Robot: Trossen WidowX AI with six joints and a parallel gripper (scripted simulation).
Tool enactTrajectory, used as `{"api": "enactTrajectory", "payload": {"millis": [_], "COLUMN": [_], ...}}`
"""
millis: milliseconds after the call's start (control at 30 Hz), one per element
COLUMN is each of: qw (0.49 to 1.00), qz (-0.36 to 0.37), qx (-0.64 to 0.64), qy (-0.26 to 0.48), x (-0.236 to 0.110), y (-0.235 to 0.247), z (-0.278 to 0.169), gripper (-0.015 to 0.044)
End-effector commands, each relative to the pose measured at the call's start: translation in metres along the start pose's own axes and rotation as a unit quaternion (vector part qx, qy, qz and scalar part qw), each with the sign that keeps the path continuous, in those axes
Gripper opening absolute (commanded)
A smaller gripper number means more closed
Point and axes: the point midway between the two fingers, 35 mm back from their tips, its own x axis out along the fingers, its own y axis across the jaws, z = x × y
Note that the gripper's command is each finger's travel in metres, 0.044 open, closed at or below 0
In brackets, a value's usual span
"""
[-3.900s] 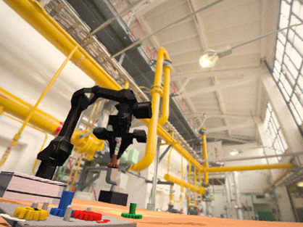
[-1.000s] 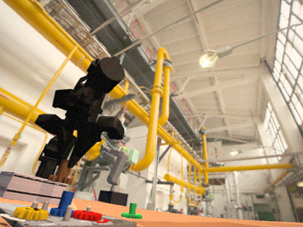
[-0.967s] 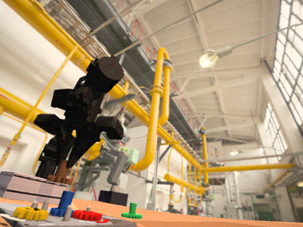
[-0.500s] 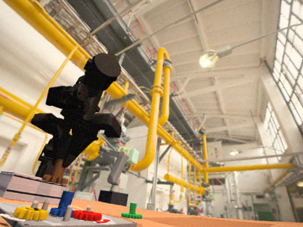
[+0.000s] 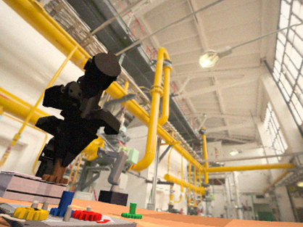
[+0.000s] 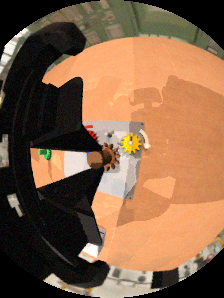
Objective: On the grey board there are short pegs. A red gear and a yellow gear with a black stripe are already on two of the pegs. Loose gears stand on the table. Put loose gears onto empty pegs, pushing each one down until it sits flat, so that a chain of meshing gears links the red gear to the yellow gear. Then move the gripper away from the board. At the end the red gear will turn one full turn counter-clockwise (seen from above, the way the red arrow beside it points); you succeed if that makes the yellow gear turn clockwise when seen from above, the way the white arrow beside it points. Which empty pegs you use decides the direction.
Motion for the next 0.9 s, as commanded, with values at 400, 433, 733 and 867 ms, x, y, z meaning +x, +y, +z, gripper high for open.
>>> {"api": "enactTrajectory", "payload": {"millis": [400, 433, 733, 867], "qw": [0.998, 0.997, 0.996, 0.998], "qz": [0.0, 0.0, 0.0, 0.0], "qx": [-0.065, -0.075, -0.091, -0.065], "qy": [-0.002, -0.002, -0.002, -0.002], "x": [0.01, 0.011, 0.024, 0.029], "y": [0.0, 0.0, 0.0, 0.0], "z": [0.0, 0.0, 0.001, 0.001], "gripper": [0.0, 0.0, 0.0, 0.0]}}
